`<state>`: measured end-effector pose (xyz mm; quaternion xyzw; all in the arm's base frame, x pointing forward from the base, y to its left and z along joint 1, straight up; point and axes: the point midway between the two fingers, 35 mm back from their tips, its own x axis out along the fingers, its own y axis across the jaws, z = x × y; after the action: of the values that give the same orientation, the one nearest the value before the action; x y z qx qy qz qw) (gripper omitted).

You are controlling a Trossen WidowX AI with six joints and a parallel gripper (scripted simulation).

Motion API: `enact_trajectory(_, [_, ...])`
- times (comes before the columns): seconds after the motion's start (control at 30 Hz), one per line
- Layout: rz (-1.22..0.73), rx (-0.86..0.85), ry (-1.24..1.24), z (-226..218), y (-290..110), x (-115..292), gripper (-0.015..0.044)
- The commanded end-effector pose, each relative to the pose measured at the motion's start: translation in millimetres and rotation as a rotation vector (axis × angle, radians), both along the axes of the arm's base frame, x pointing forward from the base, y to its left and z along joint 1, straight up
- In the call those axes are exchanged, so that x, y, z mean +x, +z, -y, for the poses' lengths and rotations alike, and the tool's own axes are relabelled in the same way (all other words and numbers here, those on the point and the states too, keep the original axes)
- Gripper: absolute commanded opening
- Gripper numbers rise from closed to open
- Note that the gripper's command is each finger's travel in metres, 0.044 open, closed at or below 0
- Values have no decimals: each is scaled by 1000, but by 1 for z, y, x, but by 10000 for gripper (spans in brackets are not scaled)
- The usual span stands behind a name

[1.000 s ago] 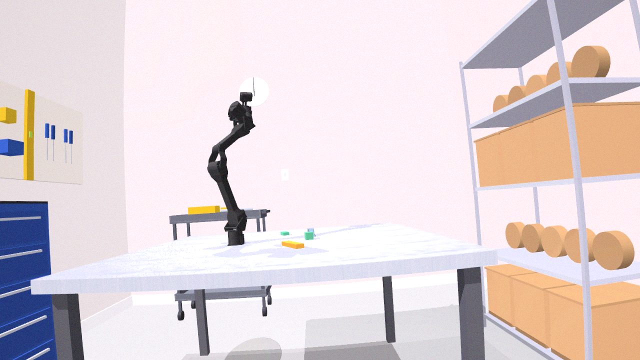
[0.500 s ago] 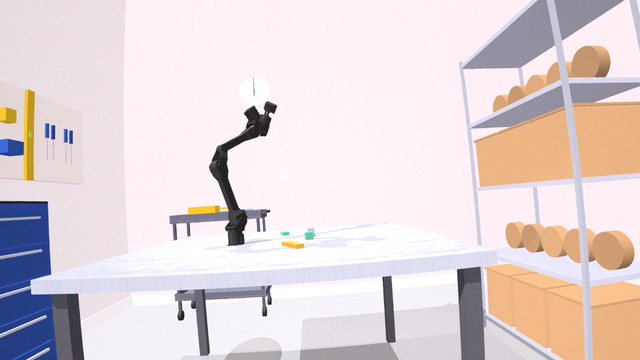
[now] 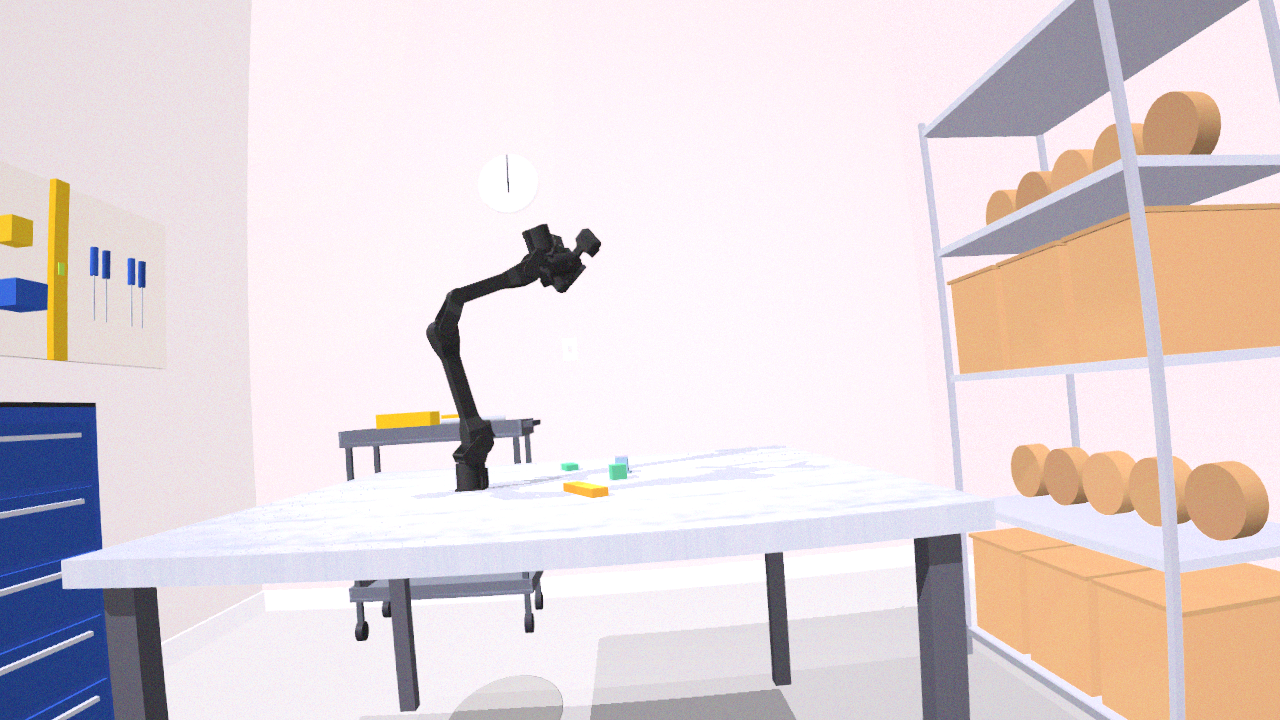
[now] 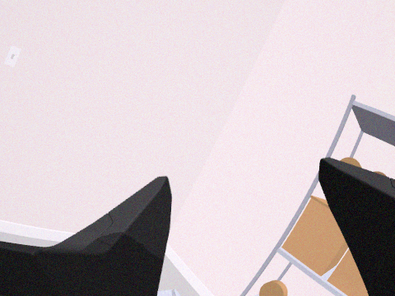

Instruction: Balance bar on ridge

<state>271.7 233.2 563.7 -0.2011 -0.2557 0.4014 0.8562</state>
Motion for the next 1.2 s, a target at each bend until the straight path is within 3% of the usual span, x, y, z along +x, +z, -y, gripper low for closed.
enact_trajectory(0.0, [-136, -14, -70, 10, -29, 32, 315])
enact_trajectory(0.67, [-653, 17, -416, 102, -145, 129, 315])
enact_trajectory(1.17, [-1091, 155, -744, 204, -246, 153, 315])
